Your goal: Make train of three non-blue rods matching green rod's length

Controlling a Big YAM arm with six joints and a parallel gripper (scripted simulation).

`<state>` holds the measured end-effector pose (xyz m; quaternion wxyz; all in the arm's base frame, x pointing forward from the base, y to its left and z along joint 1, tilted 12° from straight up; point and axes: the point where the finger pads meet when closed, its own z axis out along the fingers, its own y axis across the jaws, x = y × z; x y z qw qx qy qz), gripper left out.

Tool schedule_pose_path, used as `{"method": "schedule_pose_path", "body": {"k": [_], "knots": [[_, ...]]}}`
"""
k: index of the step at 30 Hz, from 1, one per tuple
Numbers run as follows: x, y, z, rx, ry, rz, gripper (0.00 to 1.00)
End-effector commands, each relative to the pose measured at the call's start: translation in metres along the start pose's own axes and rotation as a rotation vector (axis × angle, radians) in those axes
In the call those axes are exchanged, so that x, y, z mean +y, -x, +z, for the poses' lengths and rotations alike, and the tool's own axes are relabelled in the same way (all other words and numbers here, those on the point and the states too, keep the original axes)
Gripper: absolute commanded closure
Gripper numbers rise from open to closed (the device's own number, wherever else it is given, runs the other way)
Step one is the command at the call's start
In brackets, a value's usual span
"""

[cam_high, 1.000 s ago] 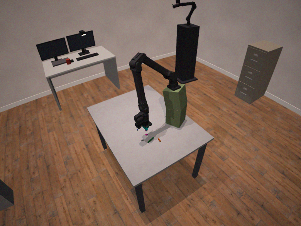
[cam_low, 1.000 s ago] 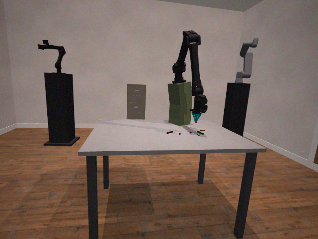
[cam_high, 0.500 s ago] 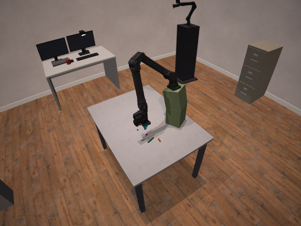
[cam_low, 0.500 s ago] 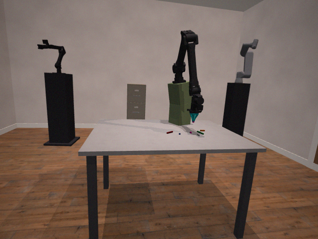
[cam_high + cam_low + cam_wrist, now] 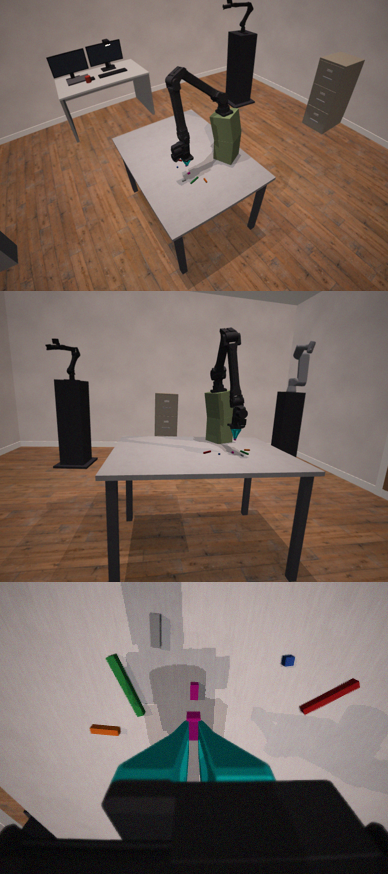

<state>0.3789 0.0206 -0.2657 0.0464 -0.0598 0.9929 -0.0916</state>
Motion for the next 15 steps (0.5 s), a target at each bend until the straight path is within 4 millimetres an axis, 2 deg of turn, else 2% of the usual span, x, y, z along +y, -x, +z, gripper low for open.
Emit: {"method": "schedule_pose_path", "body": {"k": [1, 7, 13, 15], "knots": [[0.001, 0.008, 0.004, -0.021, 0.002, 0.007, 0.95], [-0.003, 0.007, 0.020, -0.018, 0.002, 0.005, 0.95], [-0.003, 0.007, 0.045, -0.017, 0.001, 0.005, 0.95], [-0.003, 0.007, 0.045, -0.017, 0.001, 0.005, 0.95]]}}
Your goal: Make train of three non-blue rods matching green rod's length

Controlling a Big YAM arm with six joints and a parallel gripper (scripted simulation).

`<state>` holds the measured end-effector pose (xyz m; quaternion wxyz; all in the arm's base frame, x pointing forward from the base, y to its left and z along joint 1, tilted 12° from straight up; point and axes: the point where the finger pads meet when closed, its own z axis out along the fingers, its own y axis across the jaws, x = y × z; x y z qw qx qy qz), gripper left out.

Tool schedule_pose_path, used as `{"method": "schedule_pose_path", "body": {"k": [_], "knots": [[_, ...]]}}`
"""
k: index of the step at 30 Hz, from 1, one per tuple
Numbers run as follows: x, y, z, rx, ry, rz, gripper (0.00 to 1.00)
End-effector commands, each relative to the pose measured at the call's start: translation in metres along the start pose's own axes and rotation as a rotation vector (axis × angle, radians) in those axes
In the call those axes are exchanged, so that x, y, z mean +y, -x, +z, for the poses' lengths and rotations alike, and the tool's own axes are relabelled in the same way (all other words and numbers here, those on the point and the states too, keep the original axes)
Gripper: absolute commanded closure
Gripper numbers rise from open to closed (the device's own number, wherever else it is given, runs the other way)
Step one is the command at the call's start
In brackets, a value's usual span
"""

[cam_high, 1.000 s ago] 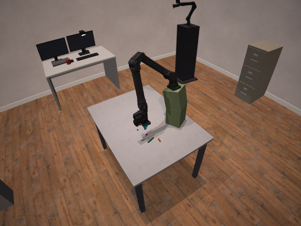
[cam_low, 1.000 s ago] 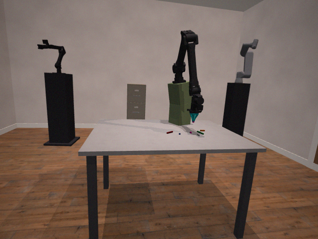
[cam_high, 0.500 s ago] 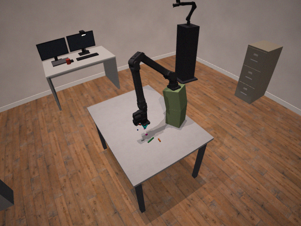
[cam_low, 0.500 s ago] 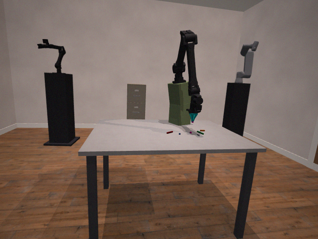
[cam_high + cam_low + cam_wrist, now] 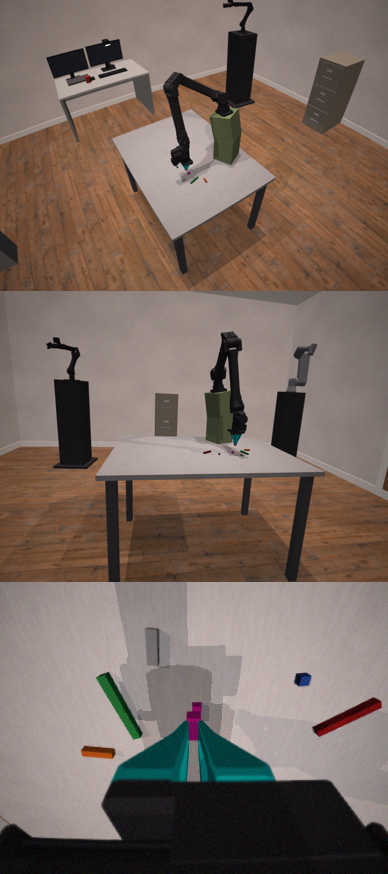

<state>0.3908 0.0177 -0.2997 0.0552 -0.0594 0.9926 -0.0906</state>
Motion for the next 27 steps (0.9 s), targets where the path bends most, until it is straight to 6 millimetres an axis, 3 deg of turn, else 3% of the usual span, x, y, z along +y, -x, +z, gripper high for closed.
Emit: {"method": "schedule_pose_path", "body": {"k": [1, 12, 27], "knots": [[-0.005, -0.002, 0.015, 0.000, 0.000, 0.002, 0.95], [-0.005, -0.003, 0.052, 0.001, 0.000, 0.002, 0.95], [-0.005, -0.006, 0.055, 0.005, 0.000, 0.004, 0.95]]}}
